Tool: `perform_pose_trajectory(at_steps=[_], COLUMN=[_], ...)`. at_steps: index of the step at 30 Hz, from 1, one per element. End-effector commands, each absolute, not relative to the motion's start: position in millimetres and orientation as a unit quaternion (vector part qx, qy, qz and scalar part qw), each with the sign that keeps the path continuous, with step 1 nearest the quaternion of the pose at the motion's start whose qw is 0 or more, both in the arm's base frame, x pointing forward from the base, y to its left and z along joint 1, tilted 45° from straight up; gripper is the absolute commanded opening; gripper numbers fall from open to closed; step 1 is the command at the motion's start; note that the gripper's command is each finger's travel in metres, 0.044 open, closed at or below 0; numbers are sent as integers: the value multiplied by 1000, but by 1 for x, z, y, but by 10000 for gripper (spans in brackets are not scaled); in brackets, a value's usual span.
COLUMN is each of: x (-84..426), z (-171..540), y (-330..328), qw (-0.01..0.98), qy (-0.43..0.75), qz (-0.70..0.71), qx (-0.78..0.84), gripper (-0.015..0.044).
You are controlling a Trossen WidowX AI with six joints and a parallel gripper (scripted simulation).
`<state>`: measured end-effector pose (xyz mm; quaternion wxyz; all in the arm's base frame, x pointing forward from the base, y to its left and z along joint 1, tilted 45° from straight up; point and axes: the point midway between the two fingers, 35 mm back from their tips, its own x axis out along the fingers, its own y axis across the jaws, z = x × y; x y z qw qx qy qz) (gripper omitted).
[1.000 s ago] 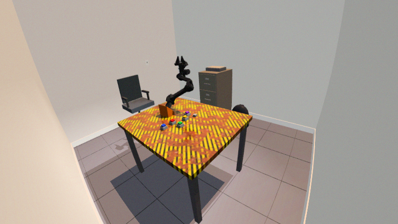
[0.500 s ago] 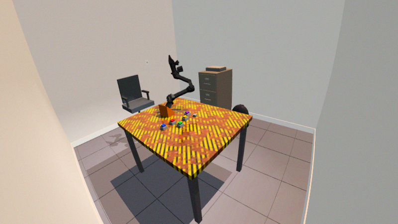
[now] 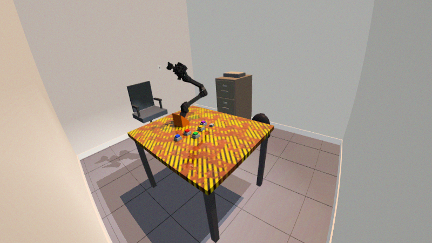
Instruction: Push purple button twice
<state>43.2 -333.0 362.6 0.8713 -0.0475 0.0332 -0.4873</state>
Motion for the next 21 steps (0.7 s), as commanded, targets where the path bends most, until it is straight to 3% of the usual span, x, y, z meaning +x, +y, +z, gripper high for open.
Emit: perform_pose_trajectory(at_steps=[1, 12, 21], x=[101, 235, 250], z=[315, 194, 135], y=[-329, -214, -63], qw=[911, 926, 814], qy=[89, 306, 512], qz=[-402, -107, 140], qx=[29, 191, 235], gripper=[400, 400, 400])
